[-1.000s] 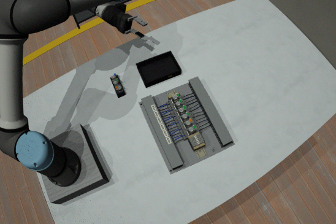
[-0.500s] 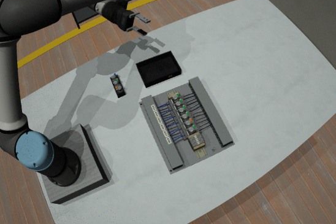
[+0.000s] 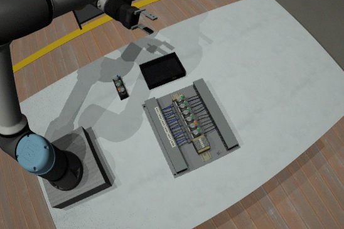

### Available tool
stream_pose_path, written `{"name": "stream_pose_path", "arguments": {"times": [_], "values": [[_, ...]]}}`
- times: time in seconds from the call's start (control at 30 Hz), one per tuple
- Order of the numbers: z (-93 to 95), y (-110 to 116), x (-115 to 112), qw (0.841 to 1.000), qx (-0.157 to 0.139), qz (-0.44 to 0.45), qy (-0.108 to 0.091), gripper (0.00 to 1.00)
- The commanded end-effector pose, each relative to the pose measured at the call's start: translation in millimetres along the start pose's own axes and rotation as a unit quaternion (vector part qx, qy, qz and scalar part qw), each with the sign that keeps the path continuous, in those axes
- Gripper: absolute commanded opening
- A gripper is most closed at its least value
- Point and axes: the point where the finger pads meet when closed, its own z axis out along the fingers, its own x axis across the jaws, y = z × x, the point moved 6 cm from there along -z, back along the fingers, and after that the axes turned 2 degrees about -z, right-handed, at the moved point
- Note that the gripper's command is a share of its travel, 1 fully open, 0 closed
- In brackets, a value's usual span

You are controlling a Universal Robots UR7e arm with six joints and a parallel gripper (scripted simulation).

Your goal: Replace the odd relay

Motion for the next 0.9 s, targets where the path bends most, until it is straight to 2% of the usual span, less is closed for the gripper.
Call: {"name": "stream_pose_path", "arguments": {"times": [0.0, 0.17, 0.33, 0.73, 0.87], "values": [[1.3, 1.3, 1.6, 1.000, 0.001, -0.001, 0.000, 1.00], [1.3, 1.3, 1.6, 1.000, 0.001, -0.001, 0.000, 1.00], [33.3, 33.4, 41.2, 1.000, 0.001, -0.001, 0.000, 1.00], [33.3, 33.4, 41.2, 1.000, 0.001, -0.001, 0.000, 1.00], [59.0, 59.1, 72.8, 1.000, 0.001, 0.000, 0.000, 1.00]]}}
